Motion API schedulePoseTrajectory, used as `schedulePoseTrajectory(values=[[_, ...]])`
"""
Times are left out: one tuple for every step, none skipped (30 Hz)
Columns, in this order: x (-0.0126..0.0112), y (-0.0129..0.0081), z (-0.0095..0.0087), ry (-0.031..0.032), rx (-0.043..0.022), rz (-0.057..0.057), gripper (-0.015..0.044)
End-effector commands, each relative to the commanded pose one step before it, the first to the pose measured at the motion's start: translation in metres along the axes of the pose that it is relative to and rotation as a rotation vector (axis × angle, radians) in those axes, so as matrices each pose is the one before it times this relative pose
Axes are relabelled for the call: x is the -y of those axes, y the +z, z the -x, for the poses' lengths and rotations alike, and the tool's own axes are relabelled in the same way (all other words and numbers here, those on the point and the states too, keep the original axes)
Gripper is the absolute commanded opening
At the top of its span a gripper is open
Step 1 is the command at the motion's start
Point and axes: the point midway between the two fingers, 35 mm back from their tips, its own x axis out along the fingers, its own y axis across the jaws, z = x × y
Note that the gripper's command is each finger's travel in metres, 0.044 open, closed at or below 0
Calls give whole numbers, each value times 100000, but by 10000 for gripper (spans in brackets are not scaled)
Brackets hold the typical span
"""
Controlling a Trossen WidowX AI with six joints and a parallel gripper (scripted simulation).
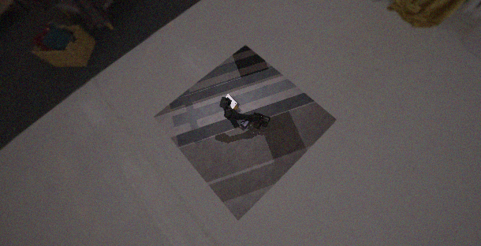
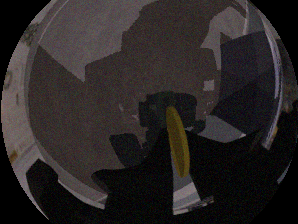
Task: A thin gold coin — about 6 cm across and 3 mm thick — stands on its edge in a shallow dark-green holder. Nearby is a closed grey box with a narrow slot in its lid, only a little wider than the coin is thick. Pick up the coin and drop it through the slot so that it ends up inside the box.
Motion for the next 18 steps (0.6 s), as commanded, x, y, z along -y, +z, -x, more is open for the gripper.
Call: schedulePoseTrajectory(values=[[91,47,-190,-403,342,473,0],[0,0,0,0,0,0,0],[0,0,0,0,0,0,0],[0,0,0,0,0,0,0],[0,0,0,0,0,0,0],[0,0,0,0,0,0,0],[0,0,0,0,0,0,0],[-7,-1,39,3,-5,1,0],[-20,-2,117,9,-14,2,0],[-32,-4,196,14,-22,3,0],[-38,-4,242,16,-27,4,0],[-36,-5,243,15,-26,4,0],[-34,-5,243,15,-25,4,0],[-32,-5,244,14,-24,4,0],[-30,-5,245,13,-23,4,0],[-28,-5,246,12,-22,3,0],[-26,-5,246,11,-21,3,0],[-24,-5,247,10,-20,3,0]])
